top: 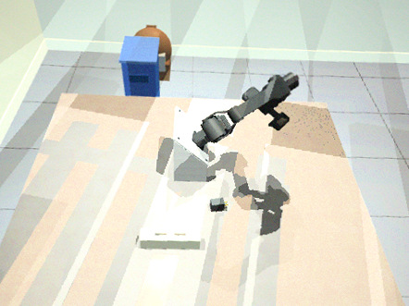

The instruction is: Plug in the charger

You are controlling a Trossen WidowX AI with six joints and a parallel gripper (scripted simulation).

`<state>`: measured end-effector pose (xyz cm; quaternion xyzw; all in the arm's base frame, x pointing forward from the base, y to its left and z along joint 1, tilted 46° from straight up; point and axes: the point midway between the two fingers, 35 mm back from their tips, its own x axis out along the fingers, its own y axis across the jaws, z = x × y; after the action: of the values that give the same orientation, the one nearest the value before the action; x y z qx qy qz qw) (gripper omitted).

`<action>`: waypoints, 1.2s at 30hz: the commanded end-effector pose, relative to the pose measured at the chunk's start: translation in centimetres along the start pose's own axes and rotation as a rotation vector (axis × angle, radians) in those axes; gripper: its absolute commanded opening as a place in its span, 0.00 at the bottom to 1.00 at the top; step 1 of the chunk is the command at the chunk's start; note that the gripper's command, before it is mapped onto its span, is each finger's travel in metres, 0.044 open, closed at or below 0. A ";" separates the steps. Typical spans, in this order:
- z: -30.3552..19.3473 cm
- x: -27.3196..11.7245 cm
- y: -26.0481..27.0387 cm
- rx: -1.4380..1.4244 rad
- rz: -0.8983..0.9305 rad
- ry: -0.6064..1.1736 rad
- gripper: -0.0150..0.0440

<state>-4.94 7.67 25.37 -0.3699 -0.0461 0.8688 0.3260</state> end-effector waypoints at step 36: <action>0.1 4.4 -1.7 0.006 -0.094 0.238 1.00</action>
<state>-6.25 11.31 23.71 -0.4577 -0.0239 0.8067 0.3731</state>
